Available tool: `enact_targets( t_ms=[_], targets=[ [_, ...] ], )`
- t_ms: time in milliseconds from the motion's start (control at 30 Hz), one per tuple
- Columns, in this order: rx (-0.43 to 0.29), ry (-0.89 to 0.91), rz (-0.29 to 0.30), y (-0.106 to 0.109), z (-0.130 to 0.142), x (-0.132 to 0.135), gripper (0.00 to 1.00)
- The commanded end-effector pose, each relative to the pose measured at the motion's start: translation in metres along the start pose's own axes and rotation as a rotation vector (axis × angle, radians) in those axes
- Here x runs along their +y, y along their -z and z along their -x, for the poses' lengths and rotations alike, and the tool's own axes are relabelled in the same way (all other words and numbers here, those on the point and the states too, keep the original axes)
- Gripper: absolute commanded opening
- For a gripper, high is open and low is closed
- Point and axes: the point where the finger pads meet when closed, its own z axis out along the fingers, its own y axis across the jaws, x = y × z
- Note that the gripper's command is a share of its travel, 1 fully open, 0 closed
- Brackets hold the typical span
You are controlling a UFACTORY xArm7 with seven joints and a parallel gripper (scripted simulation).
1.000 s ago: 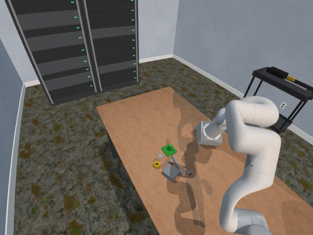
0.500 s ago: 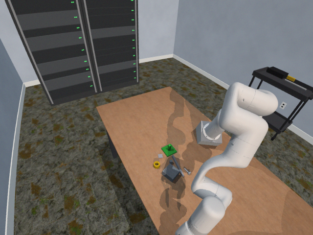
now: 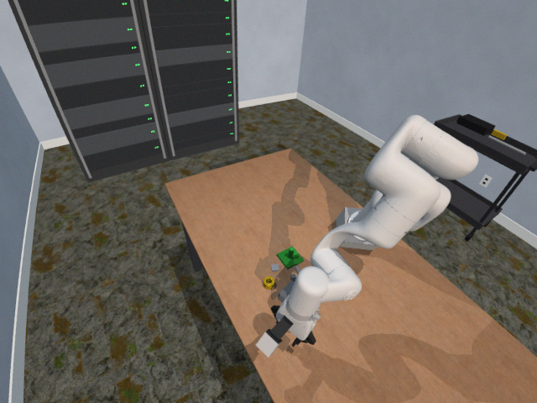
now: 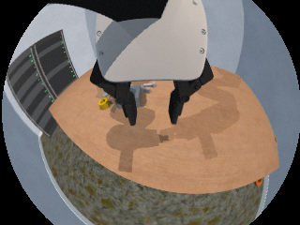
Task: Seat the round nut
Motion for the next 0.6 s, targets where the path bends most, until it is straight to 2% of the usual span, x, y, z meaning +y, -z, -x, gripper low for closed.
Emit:
enact_targets(
  t_ms=[0, 100, 167, 233, 267, 300, 400, 567],
  targets=[
    [-0.054, -0.273, -0.022, 0.001, 0.042, 0.056, 0.60],
    [-0.097, -0.469, -0.038, 0.000, 0.071, 0.091, 0.60],
    [-0.098, -0.475, -0.039, -0.001, 0.089, 0.116, 0.60],
    [-0.098, -0.475, -0.039, -0.001, 0.089, 0.116, 0.60],
    [-0.098, -0.475, -0.039, 0.000, 0.114, 0.151, 0.60],
    [-0.098, -0.475, -0.039, 0.000, 0.120, 0.160, 0.60],
    [-0.098, -0.475, -0.039, 0.000, 0.135, 0.181, 0.60],
    [-0.098, -0.475, -0.040, -0.002, 0.134, 0.181, 0.60]
  ],
)
